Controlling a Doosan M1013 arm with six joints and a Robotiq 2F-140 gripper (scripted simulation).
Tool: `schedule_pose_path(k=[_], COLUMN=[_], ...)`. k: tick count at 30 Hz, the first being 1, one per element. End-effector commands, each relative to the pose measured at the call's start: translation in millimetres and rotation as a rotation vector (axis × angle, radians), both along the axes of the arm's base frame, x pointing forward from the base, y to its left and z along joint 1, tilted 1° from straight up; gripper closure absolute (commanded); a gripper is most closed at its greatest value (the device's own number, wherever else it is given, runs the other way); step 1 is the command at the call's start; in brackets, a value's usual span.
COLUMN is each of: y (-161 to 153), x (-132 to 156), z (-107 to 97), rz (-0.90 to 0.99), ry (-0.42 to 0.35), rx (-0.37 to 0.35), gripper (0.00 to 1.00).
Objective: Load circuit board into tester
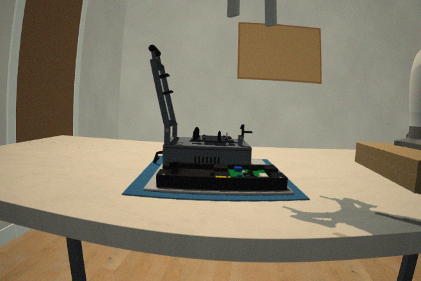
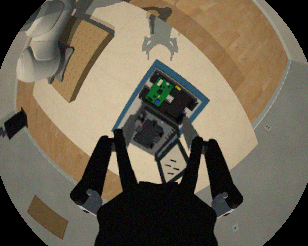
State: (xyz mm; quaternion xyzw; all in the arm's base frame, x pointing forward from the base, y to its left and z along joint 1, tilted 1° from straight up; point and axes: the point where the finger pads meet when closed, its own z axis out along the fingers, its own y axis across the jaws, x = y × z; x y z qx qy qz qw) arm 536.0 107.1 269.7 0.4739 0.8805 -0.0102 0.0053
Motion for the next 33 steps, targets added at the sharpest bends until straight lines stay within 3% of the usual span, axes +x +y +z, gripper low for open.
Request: schedule_pose_path(k=[1,3,18,33], y=[-0.1,-0.1,-0.1,-0.1], x=[0.0,0.0,0.0,0.0], z=[0.1,0.1,0.1,0.1], rz=[0.167,0.167,0.832,1.029], ry=[0.005,0.005,0.017,0.021], rx=[0.008,0.008,0.009,0.009], gripper=[0.42,0.42,0.42,0.42])
